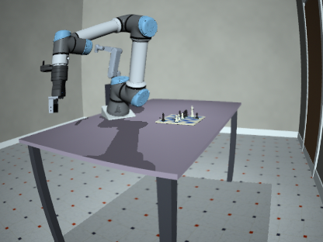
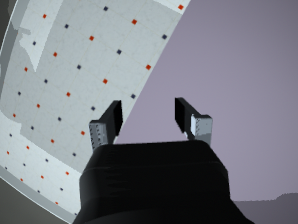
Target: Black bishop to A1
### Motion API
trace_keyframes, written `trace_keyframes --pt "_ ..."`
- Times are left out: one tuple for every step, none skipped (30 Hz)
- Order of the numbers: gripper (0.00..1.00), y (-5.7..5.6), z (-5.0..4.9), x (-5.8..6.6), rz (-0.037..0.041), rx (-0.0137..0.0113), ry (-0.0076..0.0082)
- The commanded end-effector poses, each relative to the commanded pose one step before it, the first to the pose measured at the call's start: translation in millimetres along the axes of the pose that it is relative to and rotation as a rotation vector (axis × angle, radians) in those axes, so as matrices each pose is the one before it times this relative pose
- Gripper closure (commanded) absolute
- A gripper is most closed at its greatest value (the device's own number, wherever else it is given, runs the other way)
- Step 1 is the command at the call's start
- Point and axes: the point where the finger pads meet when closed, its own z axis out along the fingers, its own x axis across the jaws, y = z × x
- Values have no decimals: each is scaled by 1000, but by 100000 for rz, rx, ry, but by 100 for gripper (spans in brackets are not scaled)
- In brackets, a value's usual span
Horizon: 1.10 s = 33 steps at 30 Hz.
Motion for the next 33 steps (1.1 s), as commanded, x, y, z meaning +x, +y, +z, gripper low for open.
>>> trace_keyframes --pt "0 -132 -726 -432 -45 99 -137" --pt "0 0 0 0 0 0 0" --pt "0 0 0 0 0 0 0" --pt "0 0 0 0 0 0 0" --pt "0 0 0 0 0 0 0" --pt "0 0 0 0 0 0 0" --pt "0 0 0 0 0 0 0" --pt "0 0 0 0 0 0 0" --pt "0 0 0 0 0 0 0" --pt "0 0 0 0 0 0 0" --pt "0 0 0 0 0 0 0" --pt "0 0 0 0 0 0 0" --pt "0 0 0 0 0 0 0" --pt "0 0 0 0 0 0 0" --pt "0 0 0 0 0 0 0" --pt "0 0 0 0 0 0 0" --pt "0 0 0 0 0 0 0" --pt "0 9 2 3 2 1 2" --pt "0 62 12 23 11 4 11" --pt "0 166 31 62 30 11 30" --pt "0 316 59 118 58 22 58" --pt "0 510 94 190 92 35 93" --pt "0 757 138 254 82 47 132" --pt "0 936 144 344 139 49 152" --pt "0 807 70 593 245 97 190" --pt "0 989 157 769 312 115 247" --pt "0 1063 385 898 390 126 322" --pt "0 1163 157 769 439 193 331" --pt "0 1351 173 903 513 232 384" --pt "0 1533 178 1030 587 278 432" --pt "0 1723 182 1173 665 326 482" --pt "0 1920 185 1337 747 375 536" --pt "0 0 0 0 0 0 0"
